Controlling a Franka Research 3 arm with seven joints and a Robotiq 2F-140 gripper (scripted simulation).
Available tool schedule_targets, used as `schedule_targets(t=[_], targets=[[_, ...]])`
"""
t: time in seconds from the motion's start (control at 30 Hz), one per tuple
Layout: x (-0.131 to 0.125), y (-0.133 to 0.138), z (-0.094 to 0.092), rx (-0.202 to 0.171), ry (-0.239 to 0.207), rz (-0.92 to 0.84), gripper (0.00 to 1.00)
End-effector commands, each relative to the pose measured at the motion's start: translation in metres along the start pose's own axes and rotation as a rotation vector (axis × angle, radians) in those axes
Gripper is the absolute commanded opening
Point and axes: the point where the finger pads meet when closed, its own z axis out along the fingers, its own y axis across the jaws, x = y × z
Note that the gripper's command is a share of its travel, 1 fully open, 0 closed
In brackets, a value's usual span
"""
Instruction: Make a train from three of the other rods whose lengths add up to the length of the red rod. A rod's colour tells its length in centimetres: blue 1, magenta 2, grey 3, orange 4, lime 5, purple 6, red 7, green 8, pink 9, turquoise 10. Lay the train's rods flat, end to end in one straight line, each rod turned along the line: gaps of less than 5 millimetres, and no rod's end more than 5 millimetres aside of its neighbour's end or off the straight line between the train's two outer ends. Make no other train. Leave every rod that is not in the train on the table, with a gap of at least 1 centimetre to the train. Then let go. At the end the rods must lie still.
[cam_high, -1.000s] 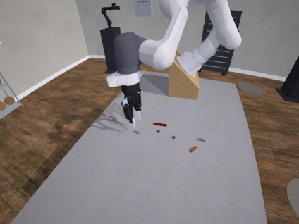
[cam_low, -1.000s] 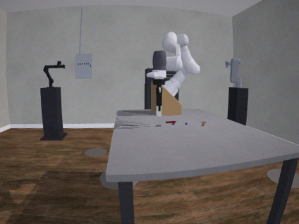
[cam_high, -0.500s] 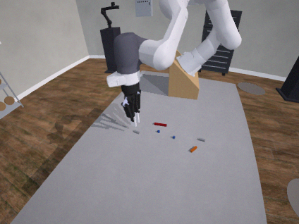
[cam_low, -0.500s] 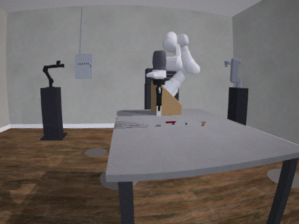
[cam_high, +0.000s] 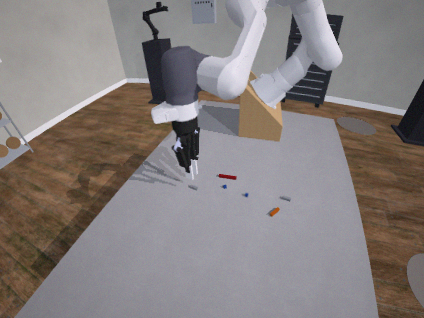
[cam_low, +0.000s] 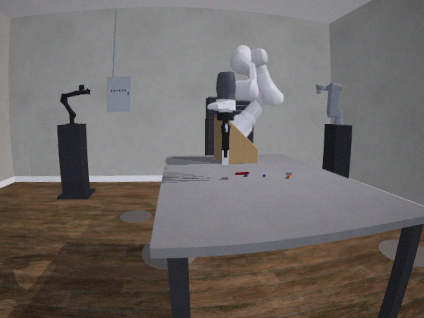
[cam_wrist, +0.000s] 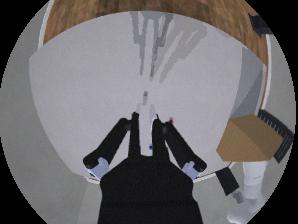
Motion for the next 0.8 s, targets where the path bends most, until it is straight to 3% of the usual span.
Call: schedule_targets(t=[0.0,0.77], targets=[[0.0,0.001,0.001,-0.003,0.0,0.007,0.15],[0.001,0.0,0.026,-0.003,0.0,0.008,0.15]])
